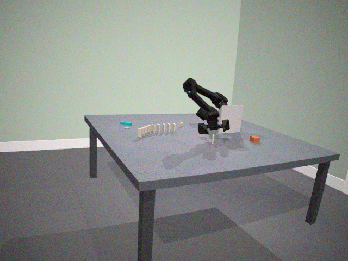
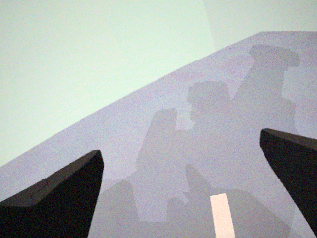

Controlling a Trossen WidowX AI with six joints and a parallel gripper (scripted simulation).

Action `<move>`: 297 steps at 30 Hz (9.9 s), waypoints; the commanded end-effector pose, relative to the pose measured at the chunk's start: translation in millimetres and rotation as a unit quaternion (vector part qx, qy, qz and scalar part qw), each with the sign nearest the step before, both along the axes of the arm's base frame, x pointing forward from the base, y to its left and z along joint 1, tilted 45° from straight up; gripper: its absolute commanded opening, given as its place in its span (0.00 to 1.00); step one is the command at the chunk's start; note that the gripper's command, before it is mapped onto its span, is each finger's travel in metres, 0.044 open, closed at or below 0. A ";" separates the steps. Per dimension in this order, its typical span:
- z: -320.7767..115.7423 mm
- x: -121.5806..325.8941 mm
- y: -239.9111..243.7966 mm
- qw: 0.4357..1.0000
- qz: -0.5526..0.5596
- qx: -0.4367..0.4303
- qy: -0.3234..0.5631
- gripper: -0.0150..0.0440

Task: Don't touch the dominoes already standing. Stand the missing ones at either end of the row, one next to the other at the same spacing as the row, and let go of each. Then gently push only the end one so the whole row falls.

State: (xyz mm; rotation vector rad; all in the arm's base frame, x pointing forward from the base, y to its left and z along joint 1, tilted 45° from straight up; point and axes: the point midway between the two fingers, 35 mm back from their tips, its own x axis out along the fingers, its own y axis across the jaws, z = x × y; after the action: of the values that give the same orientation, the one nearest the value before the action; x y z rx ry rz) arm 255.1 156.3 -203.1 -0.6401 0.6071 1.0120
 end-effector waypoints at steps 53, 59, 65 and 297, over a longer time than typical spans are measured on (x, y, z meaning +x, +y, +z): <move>28.1 8.0 33.9 0.554 -0.805 -0.204 0.047 1.00; -3.7 11.8 1.1 0.554 -0.806 -0.205 0.045 1.00; -6.7 12.2 -1.8 0.554 -0.806 -0.205 0.045 1.00; 287.1 14.9 -314.1 0.743 -0.388 -0.532 0.120 0.29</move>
State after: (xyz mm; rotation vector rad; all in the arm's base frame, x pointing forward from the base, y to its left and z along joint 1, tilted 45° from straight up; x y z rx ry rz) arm 269.2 -170.5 72.4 -1.1037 1.5746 -0.1604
